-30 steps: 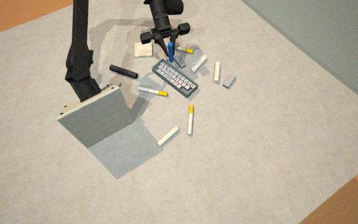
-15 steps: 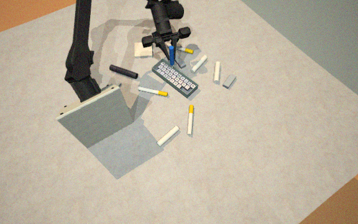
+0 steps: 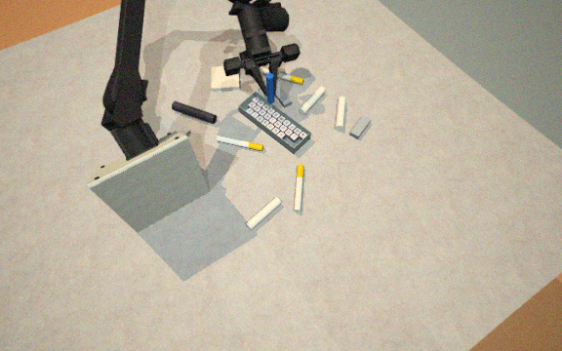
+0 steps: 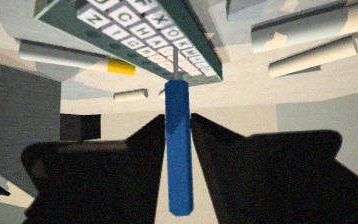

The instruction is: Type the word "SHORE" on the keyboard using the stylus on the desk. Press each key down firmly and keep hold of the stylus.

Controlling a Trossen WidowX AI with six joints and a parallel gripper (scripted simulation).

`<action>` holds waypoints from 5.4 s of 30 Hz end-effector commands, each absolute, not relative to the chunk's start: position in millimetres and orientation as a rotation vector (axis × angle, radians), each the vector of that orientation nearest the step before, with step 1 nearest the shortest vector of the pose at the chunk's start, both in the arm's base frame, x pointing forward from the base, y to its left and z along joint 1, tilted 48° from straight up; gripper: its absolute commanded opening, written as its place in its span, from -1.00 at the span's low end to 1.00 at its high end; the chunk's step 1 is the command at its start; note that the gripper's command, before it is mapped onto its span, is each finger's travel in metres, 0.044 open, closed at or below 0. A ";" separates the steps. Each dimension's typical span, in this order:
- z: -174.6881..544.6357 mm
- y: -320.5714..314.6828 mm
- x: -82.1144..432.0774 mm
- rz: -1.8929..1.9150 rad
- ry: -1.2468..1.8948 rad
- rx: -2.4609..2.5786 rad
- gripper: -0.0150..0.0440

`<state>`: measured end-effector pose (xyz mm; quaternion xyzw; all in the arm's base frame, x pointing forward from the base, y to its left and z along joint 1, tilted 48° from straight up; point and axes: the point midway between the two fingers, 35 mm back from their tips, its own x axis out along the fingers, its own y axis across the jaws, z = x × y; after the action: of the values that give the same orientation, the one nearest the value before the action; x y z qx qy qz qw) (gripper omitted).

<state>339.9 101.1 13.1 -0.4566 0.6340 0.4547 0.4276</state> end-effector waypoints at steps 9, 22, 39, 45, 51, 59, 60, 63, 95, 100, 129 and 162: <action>8.3 106.1 339.9 1.134 1.585 -1.133 -0.22; 5.3 109.5 339.9 1.135 1.585 -1.133 -0.22; 1.7 113.6 339.9 1.135 1.585 -1.133 -0.22; 2.5 112.7 339.9 1.135 1.585 -1.133 -0.22; 14.1 99.8 340.4 1.134 1.585 -1.133 -0.22; 25.3 85.6 341.1 1.127 1.586 -1.122 -0.21; 25.3 85.6 341.1 1.127 1.586 -1.122 -0.23; 25.3 85.6 341.1 1.127 1.586 -1.122 -0.30; -29.2 58.3 316.8 1.134 1.588 -1.134 -0.49; -30.1 58.6 316.7 1.134 1.588 -1.134 -0.40; -34.3 64.7 316.0 1.134 1.588 -1.134 -0.22; -43.1 74.7 316.0 1.135 1.588 -1.133 -0.22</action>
<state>316.0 72.9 -41.4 -0.4568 0.6352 0.4543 0.4260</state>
